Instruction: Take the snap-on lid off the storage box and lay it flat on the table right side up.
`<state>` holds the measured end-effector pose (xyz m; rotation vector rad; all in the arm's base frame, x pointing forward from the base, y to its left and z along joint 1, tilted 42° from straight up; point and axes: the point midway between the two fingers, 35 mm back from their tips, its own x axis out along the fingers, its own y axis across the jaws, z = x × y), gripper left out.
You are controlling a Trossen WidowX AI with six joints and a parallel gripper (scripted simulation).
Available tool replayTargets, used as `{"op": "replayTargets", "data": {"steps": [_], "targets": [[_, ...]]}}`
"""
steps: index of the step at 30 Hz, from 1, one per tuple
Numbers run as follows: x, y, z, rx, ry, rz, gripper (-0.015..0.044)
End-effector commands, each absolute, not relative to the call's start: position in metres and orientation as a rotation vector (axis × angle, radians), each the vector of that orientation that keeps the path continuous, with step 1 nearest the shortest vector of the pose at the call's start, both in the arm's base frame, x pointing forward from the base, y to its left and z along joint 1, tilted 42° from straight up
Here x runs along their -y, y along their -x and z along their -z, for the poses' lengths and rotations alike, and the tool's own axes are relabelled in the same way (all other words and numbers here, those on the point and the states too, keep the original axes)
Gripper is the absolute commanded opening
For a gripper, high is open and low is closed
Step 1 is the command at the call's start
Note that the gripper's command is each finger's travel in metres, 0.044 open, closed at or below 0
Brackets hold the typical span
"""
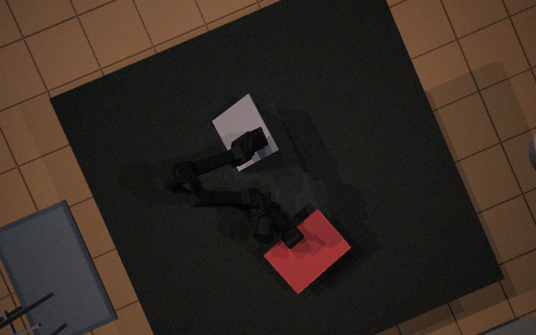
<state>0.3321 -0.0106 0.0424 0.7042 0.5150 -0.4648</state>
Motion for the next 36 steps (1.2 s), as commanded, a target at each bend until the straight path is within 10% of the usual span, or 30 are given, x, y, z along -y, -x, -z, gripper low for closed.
{"op": "replayTargets", "data": {"steps": [1,36], "targets": [[0.0088,-0.3320,-0.0441,-0.512,-0.705,0.464,0.0000],[0.0059,-0.3327,-0.0466,-0.514,-0.705,0.461,0.0000]]}}
